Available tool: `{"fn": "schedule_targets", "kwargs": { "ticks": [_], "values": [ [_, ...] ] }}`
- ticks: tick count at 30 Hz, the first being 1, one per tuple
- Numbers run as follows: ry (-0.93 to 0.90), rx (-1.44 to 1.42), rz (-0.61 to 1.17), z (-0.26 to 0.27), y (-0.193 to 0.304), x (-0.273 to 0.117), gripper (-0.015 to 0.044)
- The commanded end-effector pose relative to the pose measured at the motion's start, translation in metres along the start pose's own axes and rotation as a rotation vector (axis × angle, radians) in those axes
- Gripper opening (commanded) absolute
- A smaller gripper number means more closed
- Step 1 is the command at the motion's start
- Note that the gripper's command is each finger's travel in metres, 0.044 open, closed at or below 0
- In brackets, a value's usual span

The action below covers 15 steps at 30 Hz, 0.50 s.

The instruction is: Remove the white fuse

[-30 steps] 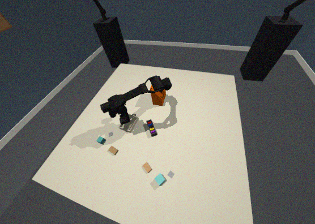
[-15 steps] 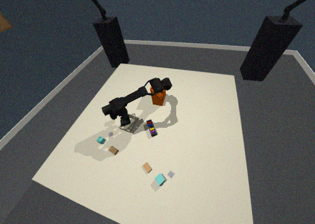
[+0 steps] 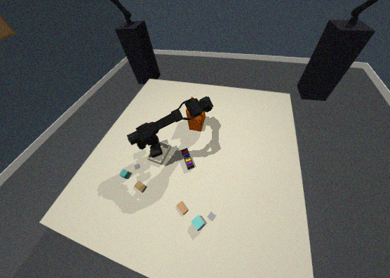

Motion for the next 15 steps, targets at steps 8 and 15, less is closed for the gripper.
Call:
{"fn": "schedule_targets", "kwargs": {
  "ticks": [8, 15],
  "values": [
    [0.000, -0.001, -0.001, 0.000, 0.000, -0.001, 0.0315],
    [-0.003, 0.007, 0.002, -0.001, 0.000, -0.038, 0.0330]
  ]
}}
Point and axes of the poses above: the point midway between the two fingers, 35 mm back from their tips, its own x axis out along the fingers, its own z axis across the jaws, y = z × x, the point moved 9 cm from there along -x, back along the fingers, and after that the axes turned 13 degrees about -x, right-handed, at the moved point
